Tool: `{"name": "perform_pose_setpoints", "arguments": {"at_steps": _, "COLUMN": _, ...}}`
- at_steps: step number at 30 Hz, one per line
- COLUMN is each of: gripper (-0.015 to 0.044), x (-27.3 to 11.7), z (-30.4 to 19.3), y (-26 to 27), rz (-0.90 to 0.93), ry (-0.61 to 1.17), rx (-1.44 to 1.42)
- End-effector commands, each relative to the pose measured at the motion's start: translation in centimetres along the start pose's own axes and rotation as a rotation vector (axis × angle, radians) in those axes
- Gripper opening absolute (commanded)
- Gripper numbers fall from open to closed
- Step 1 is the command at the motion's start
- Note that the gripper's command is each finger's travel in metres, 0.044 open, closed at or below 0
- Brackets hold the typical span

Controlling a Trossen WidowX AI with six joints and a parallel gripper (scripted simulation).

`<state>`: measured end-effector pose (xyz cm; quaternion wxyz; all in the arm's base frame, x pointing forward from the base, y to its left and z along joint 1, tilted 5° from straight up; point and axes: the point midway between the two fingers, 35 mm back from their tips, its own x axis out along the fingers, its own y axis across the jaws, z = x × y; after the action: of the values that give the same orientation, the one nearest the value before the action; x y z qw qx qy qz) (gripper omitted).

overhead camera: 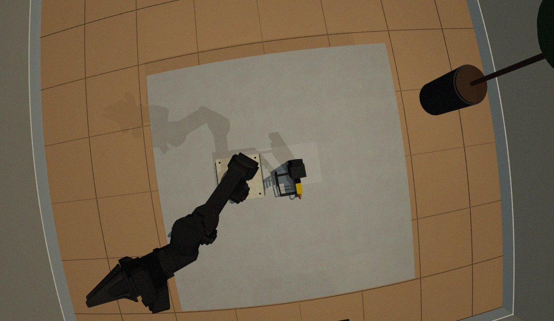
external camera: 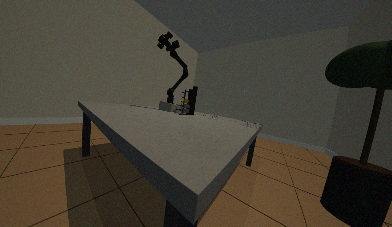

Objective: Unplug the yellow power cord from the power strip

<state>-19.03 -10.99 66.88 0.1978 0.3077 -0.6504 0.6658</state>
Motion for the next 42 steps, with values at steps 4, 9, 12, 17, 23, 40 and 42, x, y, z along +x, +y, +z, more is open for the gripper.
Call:
{"name": "perform_pose_setpoints", "arguments": {"at_steps": 4, "gripper": 0.016, "x": -1.4, "z": 8.2, "y": 3.9, "rz": 0.157, "ry": -0.252, "rx": 0.301}}
{"name": "perform_pose_setpoints", "arguments": {"at_steps": 9, "gripper": 0.016, "x": -4.7, "z": 15.1, "y": 6.1, "rz": 0.334, "ry": -0.447, "rx": 0.55}}
{"name": "perform_pose_setpoints", "arguments": {"at_steps": 12, "gripper": 0.016, "x": -7.3, "z": 18.4, "y": 6.1, "rz": 0.428, "ry": -0.546, "rx": 0.658}}
{"name": "perform_pose_setpoints", "arguments": {"at_steps": 17, "gripper": 0.016, "x": -10.1, "z": 21.3, "y": 6.1, "rz": 0.531, "ry": -0.637, "rx": 0.755}}
{"name": "perform_pose_setpoints", "arguments": {"at_steps": 23, "gripper": 0.016, "x": -15.5, "z": 25.5, "y": 6.1, "rz": 0.705, "ry": -0.78, "rx": 0.886}}
{"name": "perform_pose_setpoints", "arguments": {"at_steps": 40, "gripper": 0.016, "x": -38.9, "z": 32.4, "y": 6.2, "rz": 1.634, "ry": -0.985, "rx": 1.081}}
{"name": "perform_pose_setpoints", "arguments": {"at_steps": 42, "gripper": 0.016, "x": -42.4, "z": 32.1, "y": 6.3, "rz": 1.779, "ry": -0.963, "rx": 1.055}}
